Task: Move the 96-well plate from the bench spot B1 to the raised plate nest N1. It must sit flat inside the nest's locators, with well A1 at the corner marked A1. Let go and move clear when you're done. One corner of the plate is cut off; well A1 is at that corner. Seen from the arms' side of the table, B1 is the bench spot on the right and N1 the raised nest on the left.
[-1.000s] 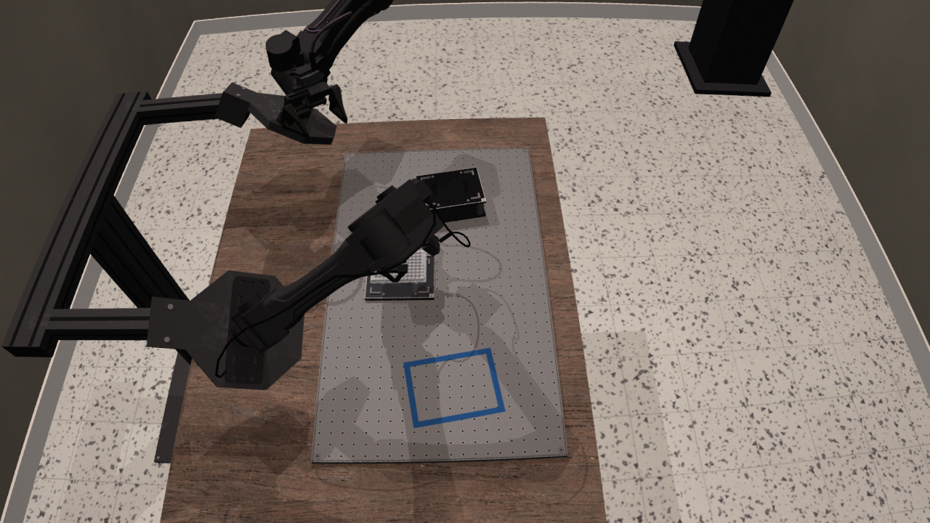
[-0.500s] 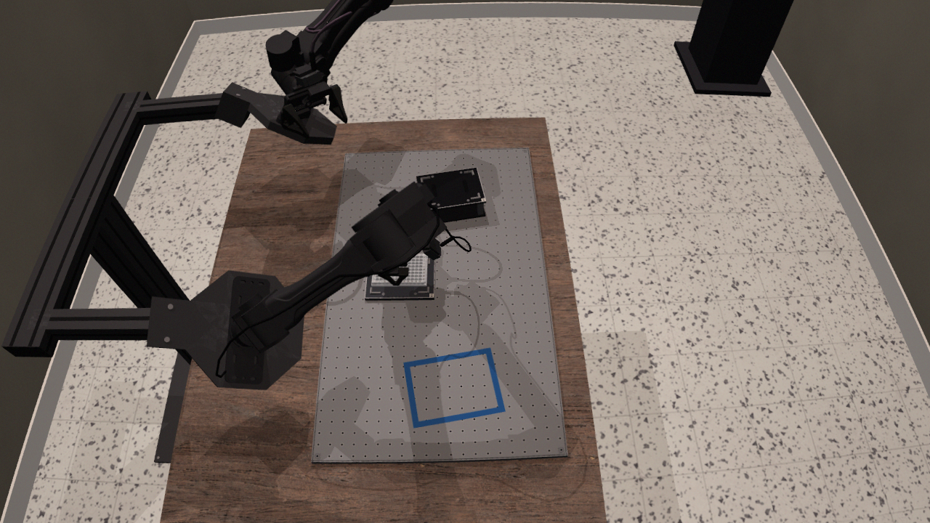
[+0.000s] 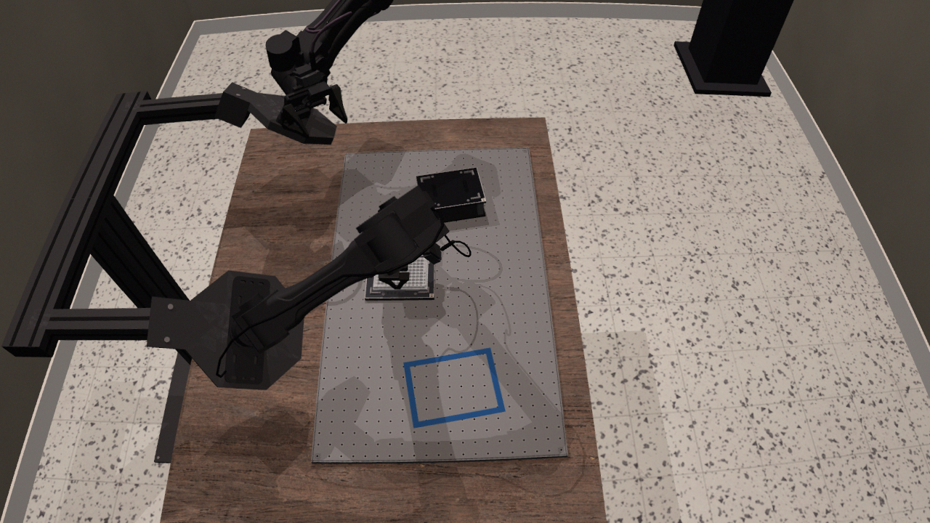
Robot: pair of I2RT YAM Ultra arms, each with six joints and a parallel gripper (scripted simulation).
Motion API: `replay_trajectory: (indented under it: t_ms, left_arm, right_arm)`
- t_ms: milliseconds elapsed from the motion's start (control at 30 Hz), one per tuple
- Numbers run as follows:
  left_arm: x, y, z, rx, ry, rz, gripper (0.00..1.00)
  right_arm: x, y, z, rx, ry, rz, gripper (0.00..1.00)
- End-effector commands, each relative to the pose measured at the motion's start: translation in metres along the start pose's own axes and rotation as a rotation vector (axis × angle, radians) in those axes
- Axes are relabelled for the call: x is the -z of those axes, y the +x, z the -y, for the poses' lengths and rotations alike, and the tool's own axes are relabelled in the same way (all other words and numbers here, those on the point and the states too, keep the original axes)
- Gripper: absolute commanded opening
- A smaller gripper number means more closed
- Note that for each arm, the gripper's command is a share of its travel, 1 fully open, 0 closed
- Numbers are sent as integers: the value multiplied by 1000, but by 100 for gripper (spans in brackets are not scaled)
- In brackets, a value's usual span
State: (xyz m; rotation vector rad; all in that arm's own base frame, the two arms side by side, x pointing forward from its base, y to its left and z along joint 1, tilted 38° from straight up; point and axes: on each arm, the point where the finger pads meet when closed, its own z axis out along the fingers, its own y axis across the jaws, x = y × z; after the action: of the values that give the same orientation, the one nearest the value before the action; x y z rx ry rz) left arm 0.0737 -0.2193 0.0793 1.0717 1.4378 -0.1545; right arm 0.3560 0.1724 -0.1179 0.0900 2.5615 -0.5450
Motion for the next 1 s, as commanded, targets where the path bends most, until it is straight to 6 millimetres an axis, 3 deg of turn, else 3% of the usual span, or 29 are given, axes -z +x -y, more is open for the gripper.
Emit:
replay_trajectory:
  t_ms: [0,233,333,567,633,800,967]
  left_arm:
    - [1,-4,1,10,2,8,100]
    - [1,-4,1,10,2,8,100]
    - [1,-4,1,10,2,8,100]
    - [1,-4,1,10,2,8,100]
    - [1,-4,1,10,2,8,100]
    - [1,-4,1,10,2,8,100]
    - [1,-4,1,10,2,8,100]
  right_arm:
    - [-8,4,-3,21,-14,5,79]
    - [-20,0,-3,10,-7,6,79]
    - [-4,-5,-4,6,-5,10,79]
    - [-1,-4,-3,12,1,6,79]
    - [-1,-4,-3,9,-1,9,100]
    - [5,10,2,40,23,-3,100]
    - [15,7,2,34,18,2,100]
